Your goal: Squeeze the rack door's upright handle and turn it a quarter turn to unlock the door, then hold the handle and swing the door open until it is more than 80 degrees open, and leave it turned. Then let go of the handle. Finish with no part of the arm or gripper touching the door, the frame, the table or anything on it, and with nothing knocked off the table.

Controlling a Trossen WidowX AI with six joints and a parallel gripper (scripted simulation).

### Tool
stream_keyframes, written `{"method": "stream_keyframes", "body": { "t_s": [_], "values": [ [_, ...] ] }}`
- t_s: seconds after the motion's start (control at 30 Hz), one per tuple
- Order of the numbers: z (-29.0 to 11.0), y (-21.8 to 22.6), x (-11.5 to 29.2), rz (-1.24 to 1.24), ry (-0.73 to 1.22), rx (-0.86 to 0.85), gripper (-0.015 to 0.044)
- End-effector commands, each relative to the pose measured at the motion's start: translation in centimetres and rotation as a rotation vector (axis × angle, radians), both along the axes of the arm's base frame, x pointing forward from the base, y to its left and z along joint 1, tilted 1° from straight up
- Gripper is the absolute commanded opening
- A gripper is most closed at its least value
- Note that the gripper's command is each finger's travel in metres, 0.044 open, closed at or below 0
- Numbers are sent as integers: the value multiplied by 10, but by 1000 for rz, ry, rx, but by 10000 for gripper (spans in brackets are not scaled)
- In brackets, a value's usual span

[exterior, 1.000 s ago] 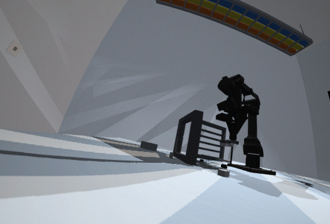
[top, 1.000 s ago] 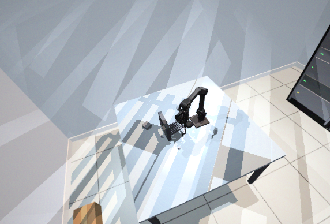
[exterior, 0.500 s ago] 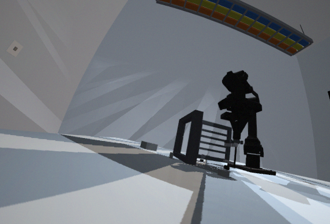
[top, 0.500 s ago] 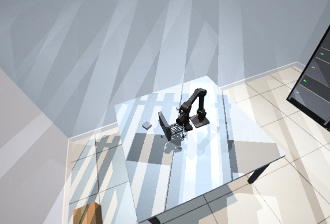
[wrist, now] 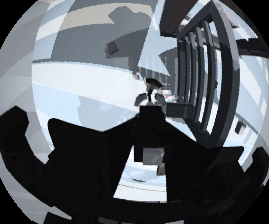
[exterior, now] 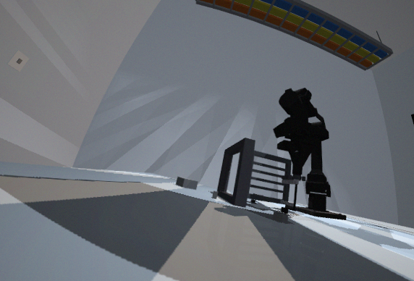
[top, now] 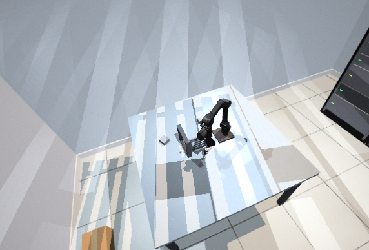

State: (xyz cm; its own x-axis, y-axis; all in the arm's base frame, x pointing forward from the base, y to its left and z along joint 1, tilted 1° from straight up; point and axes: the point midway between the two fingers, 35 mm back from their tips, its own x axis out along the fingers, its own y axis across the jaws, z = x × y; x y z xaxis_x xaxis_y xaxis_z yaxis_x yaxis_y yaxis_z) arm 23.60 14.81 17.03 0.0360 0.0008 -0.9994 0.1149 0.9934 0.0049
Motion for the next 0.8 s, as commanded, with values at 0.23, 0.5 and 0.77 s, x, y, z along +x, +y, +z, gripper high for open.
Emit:
{"method": "stream_keyframes", "body": {
  "t_s": [0.23,0.5,0.77],
  "values": [
    [1,0,0,-10,1,-3,288],
    [11,0,0,-9,-11,5,288],
    [23,0,0,-8,-25,13,288]
  ]
}}
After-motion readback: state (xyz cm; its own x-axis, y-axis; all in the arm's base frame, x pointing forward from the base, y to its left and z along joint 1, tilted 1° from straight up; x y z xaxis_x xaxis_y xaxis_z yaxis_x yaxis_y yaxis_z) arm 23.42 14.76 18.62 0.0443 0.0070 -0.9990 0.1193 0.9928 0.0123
